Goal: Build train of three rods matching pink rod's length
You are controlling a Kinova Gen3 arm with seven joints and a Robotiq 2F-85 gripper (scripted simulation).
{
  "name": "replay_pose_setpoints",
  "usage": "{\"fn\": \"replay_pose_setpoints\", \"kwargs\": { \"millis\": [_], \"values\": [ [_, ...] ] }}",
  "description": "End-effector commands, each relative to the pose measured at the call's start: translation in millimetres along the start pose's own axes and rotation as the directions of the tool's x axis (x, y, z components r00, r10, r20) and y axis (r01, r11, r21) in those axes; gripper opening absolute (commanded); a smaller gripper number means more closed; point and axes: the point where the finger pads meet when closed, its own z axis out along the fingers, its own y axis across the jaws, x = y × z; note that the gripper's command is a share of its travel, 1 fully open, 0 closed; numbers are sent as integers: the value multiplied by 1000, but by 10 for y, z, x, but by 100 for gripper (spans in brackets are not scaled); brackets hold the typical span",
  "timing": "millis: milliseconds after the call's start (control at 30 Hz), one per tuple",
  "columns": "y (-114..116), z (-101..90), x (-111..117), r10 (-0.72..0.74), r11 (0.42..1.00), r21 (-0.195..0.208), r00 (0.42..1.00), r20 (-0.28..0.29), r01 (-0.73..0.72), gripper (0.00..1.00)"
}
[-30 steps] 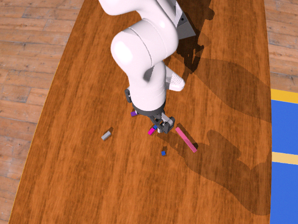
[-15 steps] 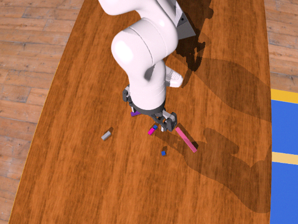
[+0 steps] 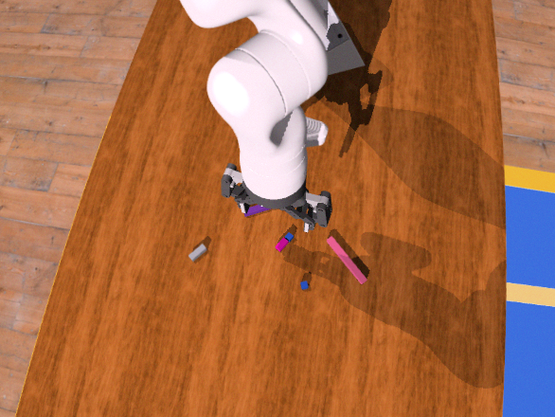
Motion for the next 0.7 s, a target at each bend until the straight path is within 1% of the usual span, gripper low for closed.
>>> {"fn": "replay_pose_setpoints", "kwargs": {
  "millis": [0, 33, 100, 200, 300, 467, 600, 667],
  "values": [
    [-41, 14, 16, -52, 999, -1, 999, -6, 52, 100],
    [-49, 18, 24, -84, 996, 0, 996, -7, 84, 100],
    [-49, 18, 24, -84, 996, 0, 996, -7, 84, 100],
    [-72, 31, 48, -184, 983, 0, 983, -9, 184, 100],
    [-97, 45, 74, -290, 957, 0, 957, -10, 291, 100],
    [-139, 67, 118, -471, 882, -2, 882, -13, 471, 100],
    [-174, 83, 155, -610, 793, -4, 793, -13, 610, 100],
    [-174, 83, 155, -610, 793, -4, 793, -13, 610, 100]
  ]
}}
